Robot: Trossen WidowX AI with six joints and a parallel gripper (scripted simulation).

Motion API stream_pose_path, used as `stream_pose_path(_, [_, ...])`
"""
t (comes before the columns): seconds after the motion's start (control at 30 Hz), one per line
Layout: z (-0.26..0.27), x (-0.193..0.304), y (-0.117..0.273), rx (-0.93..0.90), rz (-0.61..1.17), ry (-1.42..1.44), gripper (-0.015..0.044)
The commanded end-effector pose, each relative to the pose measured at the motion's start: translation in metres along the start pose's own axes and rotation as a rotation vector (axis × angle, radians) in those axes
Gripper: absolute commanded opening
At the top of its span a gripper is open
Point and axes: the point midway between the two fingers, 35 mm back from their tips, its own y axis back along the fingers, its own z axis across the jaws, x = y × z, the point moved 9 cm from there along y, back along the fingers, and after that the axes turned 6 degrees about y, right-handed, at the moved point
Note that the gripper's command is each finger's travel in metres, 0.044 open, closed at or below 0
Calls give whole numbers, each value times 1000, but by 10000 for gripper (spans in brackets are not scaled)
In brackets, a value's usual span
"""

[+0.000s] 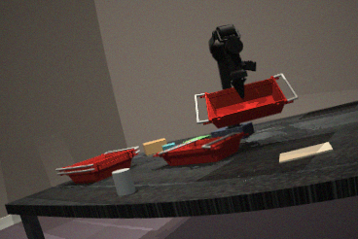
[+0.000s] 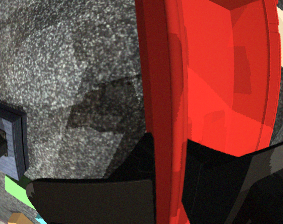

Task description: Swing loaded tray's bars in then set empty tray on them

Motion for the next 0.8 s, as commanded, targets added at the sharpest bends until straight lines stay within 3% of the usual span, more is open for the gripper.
stream_pose_path(0.0, [-2, 14, 3, 14, 6, -52, 0])
stream_pose_path(0.77, [10, 103, 3, 14, 12, -375, 0])
